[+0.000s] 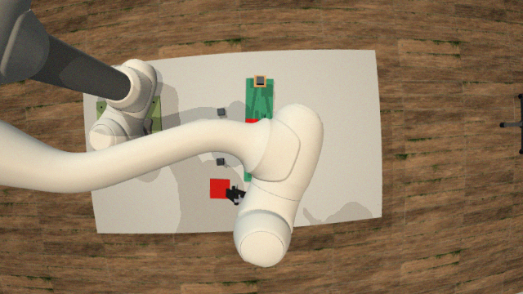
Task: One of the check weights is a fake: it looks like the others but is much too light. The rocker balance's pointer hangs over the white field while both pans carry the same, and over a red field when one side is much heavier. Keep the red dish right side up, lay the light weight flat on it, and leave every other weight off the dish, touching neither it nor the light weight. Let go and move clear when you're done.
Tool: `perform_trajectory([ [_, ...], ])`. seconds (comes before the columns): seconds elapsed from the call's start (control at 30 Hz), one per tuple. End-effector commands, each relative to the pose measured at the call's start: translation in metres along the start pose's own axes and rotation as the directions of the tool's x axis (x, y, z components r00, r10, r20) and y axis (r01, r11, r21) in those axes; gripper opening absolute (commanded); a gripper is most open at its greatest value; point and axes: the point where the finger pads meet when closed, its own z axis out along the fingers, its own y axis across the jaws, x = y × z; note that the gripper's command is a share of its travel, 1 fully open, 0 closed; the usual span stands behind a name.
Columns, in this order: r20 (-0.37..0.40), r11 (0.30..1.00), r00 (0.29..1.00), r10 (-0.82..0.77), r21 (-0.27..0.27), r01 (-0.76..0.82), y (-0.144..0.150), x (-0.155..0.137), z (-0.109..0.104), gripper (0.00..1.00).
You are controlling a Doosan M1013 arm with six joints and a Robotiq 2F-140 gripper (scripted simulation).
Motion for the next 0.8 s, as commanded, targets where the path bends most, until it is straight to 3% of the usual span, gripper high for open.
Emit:
perform_trajectory([
  [0.0,0.0,1.0,1.0,0.0,-0.001,0.0,0.0,0.0,-0.011,1.0],
  [0.17,0.0,1.0,1.0,0.0,-0.001,0.0,0.0,0.0,-0.024,1.0],
  [0.57,0.0,1.0,1.0,0.0,-0.001,0.0,0.013,-0.006,-0.024,1.0],
  [0.77,0.0,1.0,1.0,0.0,-0.001,0.0,0.052,-0.025,-0.024,1.0],
])
